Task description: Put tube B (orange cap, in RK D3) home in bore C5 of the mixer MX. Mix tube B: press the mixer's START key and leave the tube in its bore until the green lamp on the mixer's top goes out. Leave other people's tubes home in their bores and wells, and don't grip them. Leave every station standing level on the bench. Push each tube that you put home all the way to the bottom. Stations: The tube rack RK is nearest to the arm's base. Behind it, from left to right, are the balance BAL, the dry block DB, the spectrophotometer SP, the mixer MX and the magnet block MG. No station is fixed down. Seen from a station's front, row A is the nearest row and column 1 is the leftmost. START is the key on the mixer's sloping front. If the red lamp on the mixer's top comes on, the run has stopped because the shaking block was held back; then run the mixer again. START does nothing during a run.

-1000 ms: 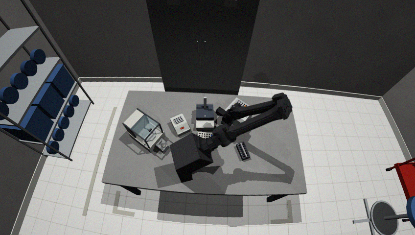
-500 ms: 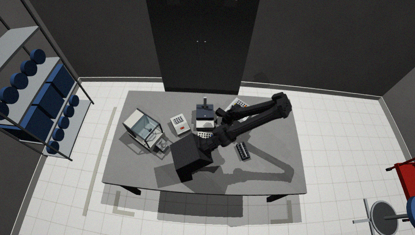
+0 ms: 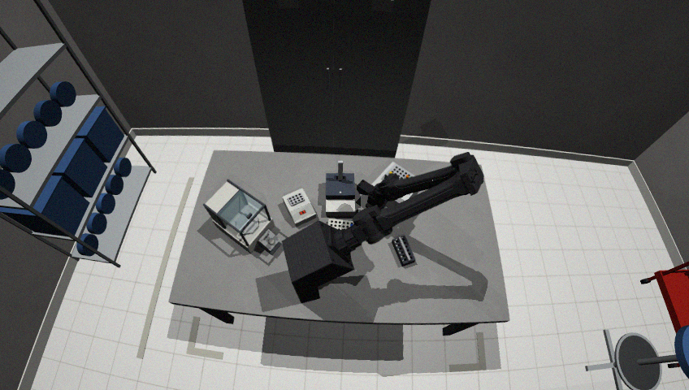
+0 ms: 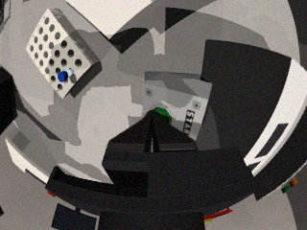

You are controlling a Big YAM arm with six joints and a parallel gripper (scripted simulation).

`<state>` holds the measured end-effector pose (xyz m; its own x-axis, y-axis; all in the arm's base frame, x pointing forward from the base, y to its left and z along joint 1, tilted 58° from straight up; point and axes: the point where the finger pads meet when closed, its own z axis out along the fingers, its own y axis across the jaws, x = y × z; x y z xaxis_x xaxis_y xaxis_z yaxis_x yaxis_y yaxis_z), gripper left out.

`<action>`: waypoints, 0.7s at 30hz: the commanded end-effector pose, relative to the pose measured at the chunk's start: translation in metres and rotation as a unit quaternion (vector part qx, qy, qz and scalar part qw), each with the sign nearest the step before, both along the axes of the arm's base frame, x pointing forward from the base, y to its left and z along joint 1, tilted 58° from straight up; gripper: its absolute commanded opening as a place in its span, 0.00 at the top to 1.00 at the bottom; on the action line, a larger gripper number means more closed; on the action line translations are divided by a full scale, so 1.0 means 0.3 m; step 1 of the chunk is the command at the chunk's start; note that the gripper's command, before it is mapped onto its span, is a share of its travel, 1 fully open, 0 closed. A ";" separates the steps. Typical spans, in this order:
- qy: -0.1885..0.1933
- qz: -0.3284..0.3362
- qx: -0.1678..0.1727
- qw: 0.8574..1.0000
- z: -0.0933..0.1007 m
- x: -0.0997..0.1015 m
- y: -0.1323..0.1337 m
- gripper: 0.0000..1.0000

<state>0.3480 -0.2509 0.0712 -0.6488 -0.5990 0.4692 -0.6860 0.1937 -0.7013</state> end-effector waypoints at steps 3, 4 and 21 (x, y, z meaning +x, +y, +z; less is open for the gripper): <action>-0.003 -0.004 -0.005 1.000 0.001 0.014 -0.046 1.00; -0.003 -0.004 -0.005 1.000 -0.001 0.015 -0.048 1.00; -0.016 -0.005 -0.011 1.000 0.030 0.024 -0.064 1.00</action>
<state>0.3452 -0.2596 0.0583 -0.6431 -0.5990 0.4771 -0.6997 0.2066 -0.6839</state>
